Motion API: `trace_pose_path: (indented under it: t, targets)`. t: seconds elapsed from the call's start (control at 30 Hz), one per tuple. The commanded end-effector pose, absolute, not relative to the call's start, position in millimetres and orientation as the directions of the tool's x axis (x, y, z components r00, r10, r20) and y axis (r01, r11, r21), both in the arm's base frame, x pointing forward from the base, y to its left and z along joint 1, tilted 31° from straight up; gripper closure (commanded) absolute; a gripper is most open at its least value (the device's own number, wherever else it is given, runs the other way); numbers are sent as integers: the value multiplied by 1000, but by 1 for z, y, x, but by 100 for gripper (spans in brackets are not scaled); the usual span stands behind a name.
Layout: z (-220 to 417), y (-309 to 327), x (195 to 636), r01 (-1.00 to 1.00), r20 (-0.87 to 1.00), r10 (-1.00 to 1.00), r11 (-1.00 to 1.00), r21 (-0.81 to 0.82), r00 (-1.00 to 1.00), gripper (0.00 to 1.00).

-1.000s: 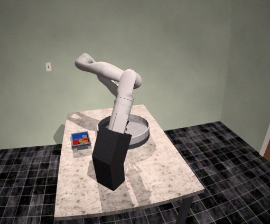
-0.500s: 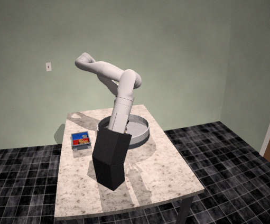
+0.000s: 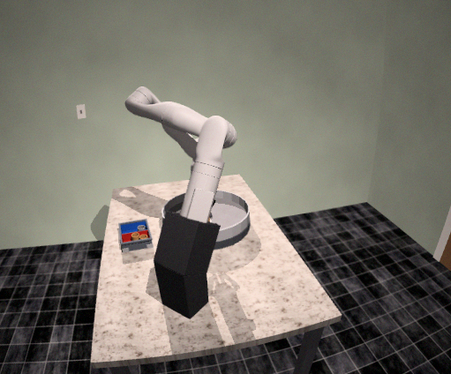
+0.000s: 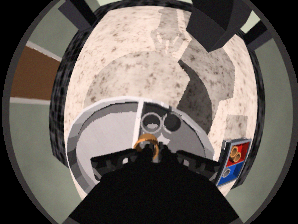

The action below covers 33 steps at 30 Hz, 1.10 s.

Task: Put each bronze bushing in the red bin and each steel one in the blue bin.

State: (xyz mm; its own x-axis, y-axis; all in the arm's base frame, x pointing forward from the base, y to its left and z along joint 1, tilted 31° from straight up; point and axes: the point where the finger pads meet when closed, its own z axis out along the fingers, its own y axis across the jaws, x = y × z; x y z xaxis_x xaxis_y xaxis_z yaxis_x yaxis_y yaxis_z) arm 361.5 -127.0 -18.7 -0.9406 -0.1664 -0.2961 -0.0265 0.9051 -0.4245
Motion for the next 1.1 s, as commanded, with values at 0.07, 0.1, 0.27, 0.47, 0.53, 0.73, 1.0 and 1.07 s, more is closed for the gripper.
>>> trace_pose_path:
  t: [0.07, 0.1, 0.27, 0.47, 0.53, 0.73, 1.0, 1.07]
  targets:
    - [-17, -126, 362, -25, -298, -166, 905, -424, -940, 100]
    - [-17, -126, 361, -25, -299, -166, 905, -424, -940, 100]
    - [-15, -125, 361, -25, -299, -166, 905, -424, -940, 100]
    - [-14, -125, 361, -25, -299, -166, 905, -424, -940, 100]
    - [-14, -125, 360, -25, -298, -166, 905, -424, -940, 100]
    - [-12, -124, 360, -25, -298, -166, 905, -424, -940, 100]
    - [-9, -123, 359, -25, -299, -166, 905, -424, -940, 100]
    - [-9, -123, 359, -25, -299, -166, 905, -424, -940, 100]
